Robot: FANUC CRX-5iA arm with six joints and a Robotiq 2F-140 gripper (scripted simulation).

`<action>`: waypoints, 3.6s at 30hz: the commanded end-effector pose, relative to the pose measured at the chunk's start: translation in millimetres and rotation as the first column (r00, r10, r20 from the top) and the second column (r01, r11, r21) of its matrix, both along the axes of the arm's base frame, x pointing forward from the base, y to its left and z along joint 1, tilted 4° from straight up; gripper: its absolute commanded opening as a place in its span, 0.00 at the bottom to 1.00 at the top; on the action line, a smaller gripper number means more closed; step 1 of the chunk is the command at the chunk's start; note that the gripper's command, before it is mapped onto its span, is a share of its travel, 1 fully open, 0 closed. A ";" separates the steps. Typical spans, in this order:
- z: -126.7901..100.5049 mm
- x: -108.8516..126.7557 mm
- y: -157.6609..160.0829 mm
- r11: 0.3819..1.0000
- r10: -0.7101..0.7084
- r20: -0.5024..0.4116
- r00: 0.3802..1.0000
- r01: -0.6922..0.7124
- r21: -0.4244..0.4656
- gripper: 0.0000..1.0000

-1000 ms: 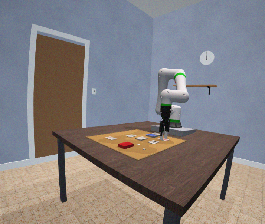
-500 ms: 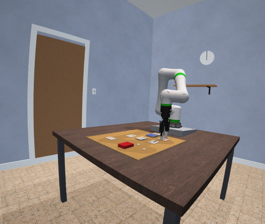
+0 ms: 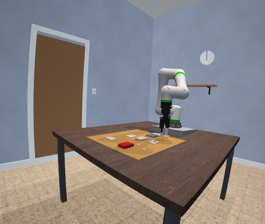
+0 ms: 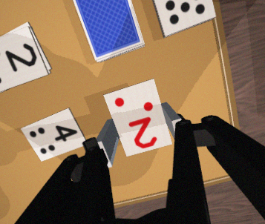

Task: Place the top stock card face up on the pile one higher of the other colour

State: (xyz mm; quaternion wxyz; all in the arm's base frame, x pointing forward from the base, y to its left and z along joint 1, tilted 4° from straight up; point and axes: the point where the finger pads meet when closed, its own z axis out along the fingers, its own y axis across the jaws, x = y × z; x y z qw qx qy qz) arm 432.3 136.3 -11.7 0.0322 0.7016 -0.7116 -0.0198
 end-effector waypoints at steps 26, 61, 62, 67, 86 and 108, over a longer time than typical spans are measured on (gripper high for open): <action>7.8 2.1 -2.4 1.000 -0.016 0.000 1.000 0.016 -0.001 0.40; 5.8 64.6 -112.7 0.772 -0.634 0.028 0.773 0.635 -0.043 0.40; 5.8 67.7 -118.2 0.750 -0.659 0.030 0.751 0.660 -0.044 0.40; 5.3 83.1 -145.3 0.631 -0.773 0.040 0.633 0.774 -0.051 0.40; 4.0 124.2 -217.9 0.237 -0.968 0.072 0.241 0.970 -0.058 0.40; 3.4 143.1 -251.3 0.036 -0.995 0.088 0.040 0.998 -0.057 0.40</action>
